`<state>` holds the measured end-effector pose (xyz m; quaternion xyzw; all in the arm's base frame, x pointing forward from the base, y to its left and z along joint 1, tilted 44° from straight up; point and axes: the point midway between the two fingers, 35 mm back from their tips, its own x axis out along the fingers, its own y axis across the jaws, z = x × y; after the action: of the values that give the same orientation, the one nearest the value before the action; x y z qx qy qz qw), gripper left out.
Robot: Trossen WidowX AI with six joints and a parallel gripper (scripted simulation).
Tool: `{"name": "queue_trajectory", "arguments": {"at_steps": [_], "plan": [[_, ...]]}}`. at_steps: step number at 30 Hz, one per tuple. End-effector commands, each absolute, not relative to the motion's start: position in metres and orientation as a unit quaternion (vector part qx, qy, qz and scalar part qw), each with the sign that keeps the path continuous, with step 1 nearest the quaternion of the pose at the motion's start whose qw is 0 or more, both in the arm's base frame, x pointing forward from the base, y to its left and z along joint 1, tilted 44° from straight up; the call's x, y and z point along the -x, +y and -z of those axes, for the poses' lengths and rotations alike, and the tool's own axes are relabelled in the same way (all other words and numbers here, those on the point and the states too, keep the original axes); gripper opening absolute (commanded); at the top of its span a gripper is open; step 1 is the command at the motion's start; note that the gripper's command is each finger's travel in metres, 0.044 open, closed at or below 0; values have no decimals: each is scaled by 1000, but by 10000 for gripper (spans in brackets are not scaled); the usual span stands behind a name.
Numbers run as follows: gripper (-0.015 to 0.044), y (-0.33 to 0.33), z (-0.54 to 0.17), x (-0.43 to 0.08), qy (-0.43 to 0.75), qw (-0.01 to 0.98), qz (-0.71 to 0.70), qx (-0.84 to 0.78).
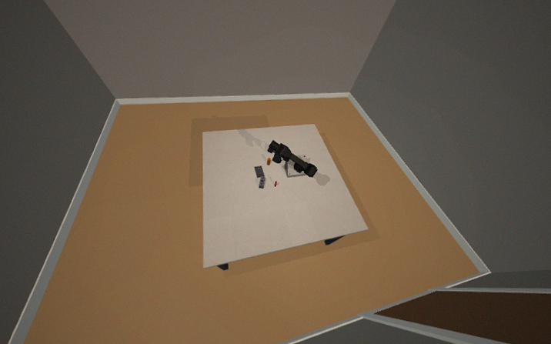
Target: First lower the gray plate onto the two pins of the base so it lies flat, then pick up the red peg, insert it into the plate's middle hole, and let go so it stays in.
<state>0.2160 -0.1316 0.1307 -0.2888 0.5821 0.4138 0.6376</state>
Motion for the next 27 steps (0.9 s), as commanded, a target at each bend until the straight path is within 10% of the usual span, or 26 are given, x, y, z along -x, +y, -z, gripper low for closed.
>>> {"name": "queue_trajectory", "arguments": {"at_steps": [1,27], "plan": [[440,-103,-127,-251,541,654,-451,276],[440,61,-85,-339,364,675,-614,186]]}}
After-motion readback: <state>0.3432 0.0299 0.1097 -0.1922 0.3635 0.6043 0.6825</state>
